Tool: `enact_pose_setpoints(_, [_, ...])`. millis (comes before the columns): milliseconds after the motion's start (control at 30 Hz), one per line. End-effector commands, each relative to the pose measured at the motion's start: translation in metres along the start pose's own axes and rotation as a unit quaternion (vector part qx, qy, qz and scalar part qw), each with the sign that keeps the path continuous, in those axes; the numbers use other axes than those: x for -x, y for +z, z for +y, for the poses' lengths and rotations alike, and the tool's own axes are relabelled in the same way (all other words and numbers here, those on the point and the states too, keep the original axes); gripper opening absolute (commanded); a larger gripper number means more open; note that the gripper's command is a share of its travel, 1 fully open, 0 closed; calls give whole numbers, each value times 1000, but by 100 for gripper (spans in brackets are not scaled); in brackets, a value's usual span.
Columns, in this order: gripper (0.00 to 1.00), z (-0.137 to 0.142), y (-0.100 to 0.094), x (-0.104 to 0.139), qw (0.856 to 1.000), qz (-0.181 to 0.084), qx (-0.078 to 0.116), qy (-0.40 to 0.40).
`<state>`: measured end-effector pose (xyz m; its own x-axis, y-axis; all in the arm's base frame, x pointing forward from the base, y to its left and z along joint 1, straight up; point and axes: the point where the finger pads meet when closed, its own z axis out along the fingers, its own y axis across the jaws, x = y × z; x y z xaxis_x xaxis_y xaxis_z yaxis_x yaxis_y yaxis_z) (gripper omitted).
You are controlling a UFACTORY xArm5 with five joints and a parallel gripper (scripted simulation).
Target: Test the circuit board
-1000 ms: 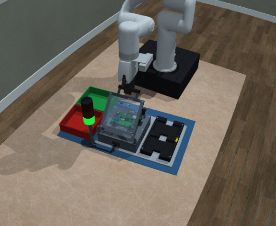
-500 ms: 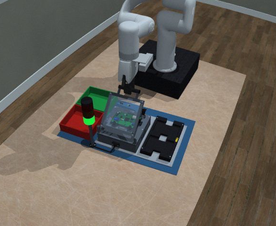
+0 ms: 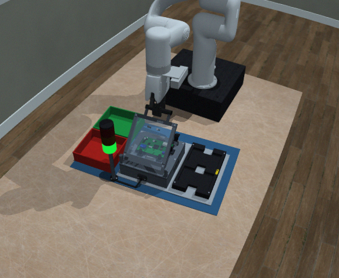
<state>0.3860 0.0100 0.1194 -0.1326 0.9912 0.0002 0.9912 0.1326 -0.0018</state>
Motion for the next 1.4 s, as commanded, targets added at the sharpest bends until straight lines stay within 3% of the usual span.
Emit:
enact_pose_setpoints(0, [28,1,0,0,1000,0,2,0])
enact_pose_setpoints(333, [28,1,0,0,1000,0,2,0])
enact_pose_setpoints(367, [0,1,0,0,1000,0,2,0])
enact_pose_setpoints(1367, [0,1,0,0,1000,0,2,0])
